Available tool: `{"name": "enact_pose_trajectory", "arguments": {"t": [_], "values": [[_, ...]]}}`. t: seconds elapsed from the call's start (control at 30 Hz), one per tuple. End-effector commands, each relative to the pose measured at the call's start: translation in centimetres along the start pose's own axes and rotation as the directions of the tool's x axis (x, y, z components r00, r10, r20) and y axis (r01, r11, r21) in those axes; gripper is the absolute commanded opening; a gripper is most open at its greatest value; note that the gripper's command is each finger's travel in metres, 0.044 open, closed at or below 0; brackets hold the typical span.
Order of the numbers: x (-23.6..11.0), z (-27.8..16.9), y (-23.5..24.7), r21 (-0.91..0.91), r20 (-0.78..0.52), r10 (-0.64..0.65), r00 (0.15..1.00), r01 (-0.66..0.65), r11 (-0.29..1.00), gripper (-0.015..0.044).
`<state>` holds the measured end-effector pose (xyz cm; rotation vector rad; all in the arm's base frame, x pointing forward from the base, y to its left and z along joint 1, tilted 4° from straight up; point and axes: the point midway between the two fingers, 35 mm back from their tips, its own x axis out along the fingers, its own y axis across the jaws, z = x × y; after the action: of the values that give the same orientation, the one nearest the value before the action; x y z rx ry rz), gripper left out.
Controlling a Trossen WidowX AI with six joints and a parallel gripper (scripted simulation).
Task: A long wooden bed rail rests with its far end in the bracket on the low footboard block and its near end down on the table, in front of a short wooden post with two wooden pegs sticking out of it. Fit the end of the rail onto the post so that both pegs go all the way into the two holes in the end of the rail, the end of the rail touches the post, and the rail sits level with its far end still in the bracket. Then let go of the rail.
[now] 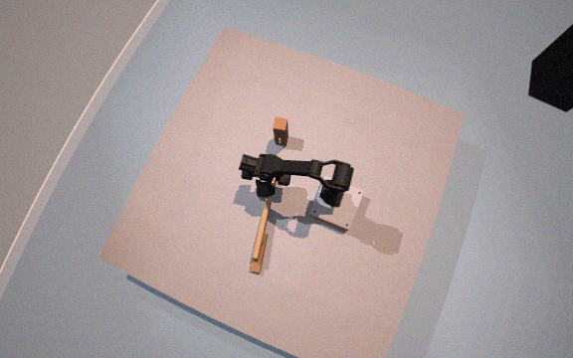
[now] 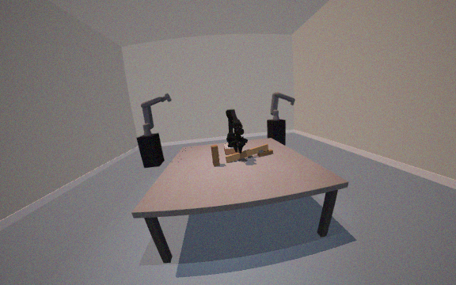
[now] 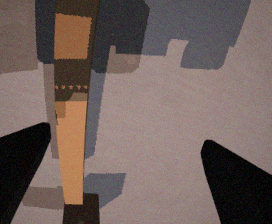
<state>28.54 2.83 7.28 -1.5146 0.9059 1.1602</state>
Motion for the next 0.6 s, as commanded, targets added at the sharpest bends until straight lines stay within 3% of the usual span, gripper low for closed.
{"name": "enact_pose_trajectory", "arguments": {"t": [0.0, 0.57], "values": [[-0.8, -1.1, 2.8, 0.038, 0.092, 0.176, 0.98, -0.18, 0.983, 0.044], [0.4, -1.1, 2.7, 0.038, 0.092, 0.176, 0.98, -0.18, 0.983, 0.044]]}}
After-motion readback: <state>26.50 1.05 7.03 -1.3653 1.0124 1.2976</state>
